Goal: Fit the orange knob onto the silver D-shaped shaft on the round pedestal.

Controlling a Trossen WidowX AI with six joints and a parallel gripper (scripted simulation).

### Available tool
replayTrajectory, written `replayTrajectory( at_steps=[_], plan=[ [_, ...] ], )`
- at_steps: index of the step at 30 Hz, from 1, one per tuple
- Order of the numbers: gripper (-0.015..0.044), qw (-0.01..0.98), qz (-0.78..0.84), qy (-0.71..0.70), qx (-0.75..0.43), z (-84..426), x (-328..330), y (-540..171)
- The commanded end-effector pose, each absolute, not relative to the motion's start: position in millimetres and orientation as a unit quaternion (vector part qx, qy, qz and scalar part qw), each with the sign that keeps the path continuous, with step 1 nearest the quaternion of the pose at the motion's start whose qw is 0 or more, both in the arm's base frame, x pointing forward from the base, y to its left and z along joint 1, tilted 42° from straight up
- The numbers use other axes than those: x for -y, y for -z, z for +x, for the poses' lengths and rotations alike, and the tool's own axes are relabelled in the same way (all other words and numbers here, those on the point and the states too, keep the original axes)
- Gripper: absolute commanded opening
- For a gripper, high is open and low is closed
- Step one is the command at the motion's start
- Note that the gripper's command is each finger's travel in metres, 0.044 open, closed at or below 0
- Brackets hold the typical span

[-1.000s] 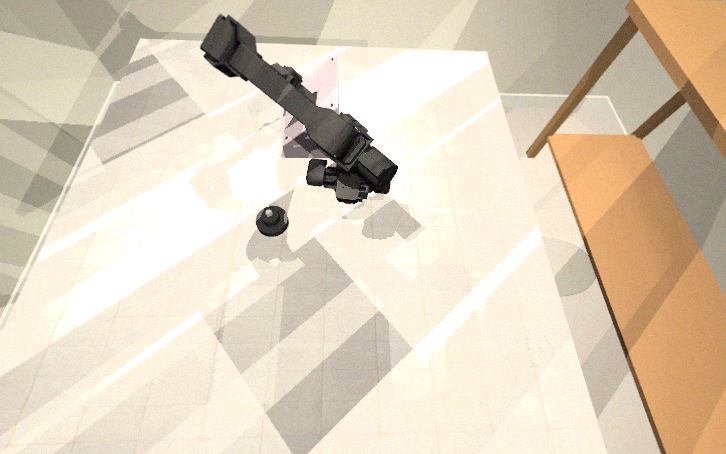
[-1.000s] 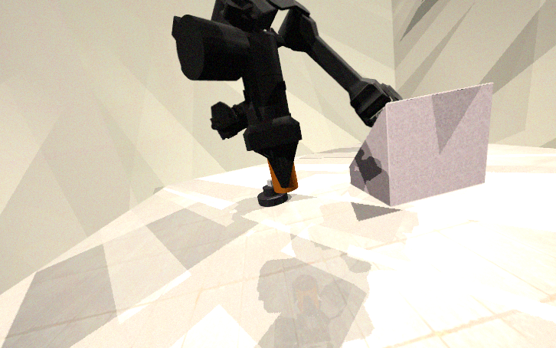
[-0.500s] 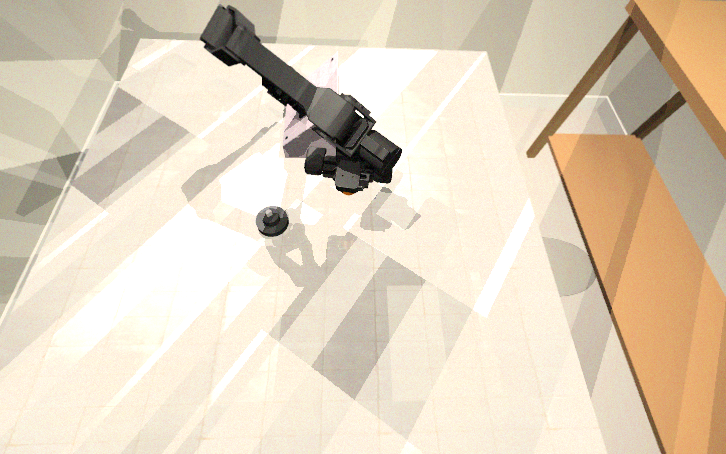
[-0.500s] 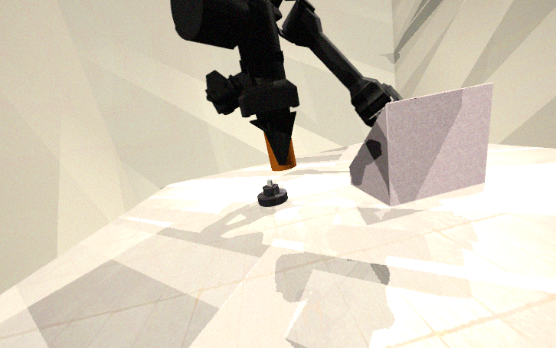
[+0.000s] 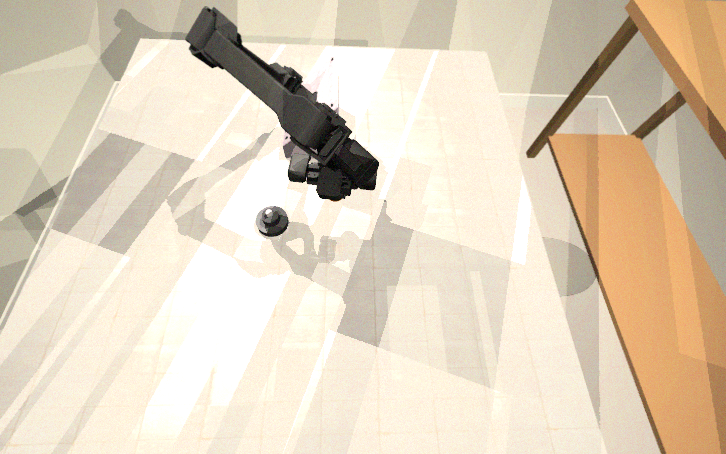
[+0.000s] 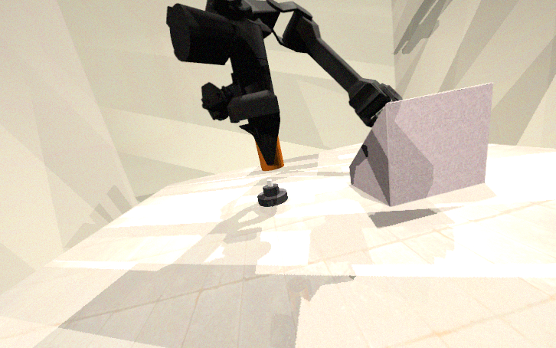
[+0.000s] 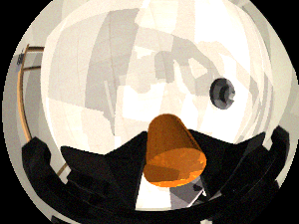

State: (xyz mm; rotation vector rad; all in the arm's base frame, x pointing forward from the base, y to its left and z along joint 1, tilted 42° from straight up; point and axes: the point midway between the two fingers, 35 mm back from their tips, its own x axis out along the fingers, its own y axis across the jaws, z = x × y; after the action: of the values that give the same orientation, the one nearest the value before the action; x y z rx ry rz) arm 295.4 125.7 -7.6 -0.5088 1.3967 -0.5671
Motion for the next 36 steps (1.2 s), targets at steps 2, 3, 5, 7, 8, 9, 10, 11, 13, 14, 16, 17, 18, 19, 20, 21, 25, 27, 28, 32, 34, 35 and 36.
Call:
replayTrajectory(
  at_steps=[2, 3, 5, 7, 8, 9, 10, 11, 13, 14, 16, 17, 18, 19, 20, 21, 25, 27, 28, 32, 34, 35, 36],
  plan=[
    [0.0000, 0.703, -0.229, 0.250, -0.626, 302, -112, -3],
    [0.0000, 0.703, -0.229, 0.249, -0.626, 303, -109, -4],
    [0.0000, 0.703, -0.228, 0.249, -0.626, 305, -104, -7],
    [0.0000, 0.703, -0.228, 0.248, -0.626, 307, -98, -10],
    [0.0000, 0.703, -0.228, 0.248, -0.626, 308, -96, -12],
    [0.0000, 0.703, -0.228, 0.248, -0.626, 309, -93, -13],
    [0.0000, 0.703, -0.228, 0.248, -0.626, 310, -90, -15],
    [0.0000, 0.703, -0.228, 0.248, -0.626, 311, -87, -16],
    [0.0000, 0.704, -0.228, 0.248, -0.626, 313, -82, -19],
    [0.0000, 0.704, -0.228, 0.247, -0.626, 314, -79, -20],
    [0.0000, 0.704, -0.227, 0.247, -0.626, 315, -74, -23],
    [0.0000, 0.704, -0.227, 0.247, -0.626, 316, -71, -24],
    [0.0000, 0.704, -0.227, 0.247, -0.626, 316, -69, -25],
    [0.0000, 0.704, -0.227, 0.246, -0.626, 317, -66, -26],
    [0.0000, 0.704, -0.227, 0.246, -0.626, 317, -64, -28],
    [0.0000, 0.704, -0.227, 0.246, -0.626, 318, -61, -29],
    [0.0000, 0.704, -0.227, 0.247, -0.625, 320, -50, -34],
    [0.0000, 0.705, -0.227, 0.248, -0.625, 321, -44, -37],
    [0.0000, 0.705, -0.227, 0.248, -0.625, 321, -42, -38],
    [0.0000, 0.705, -0.228, 0.250, -0.624, 322, -30, -44],
    [0.0000, 0.704, -0.229, 0.250, -0.624, 322, -25, -47],
    [0.0000, 0.704, -0.229, 0.251, -0.623, 322, -22, -48],
    [0.0000, 0.704, -0.229, 0.251, -0.623, 322, -19, -50]
  ],
)
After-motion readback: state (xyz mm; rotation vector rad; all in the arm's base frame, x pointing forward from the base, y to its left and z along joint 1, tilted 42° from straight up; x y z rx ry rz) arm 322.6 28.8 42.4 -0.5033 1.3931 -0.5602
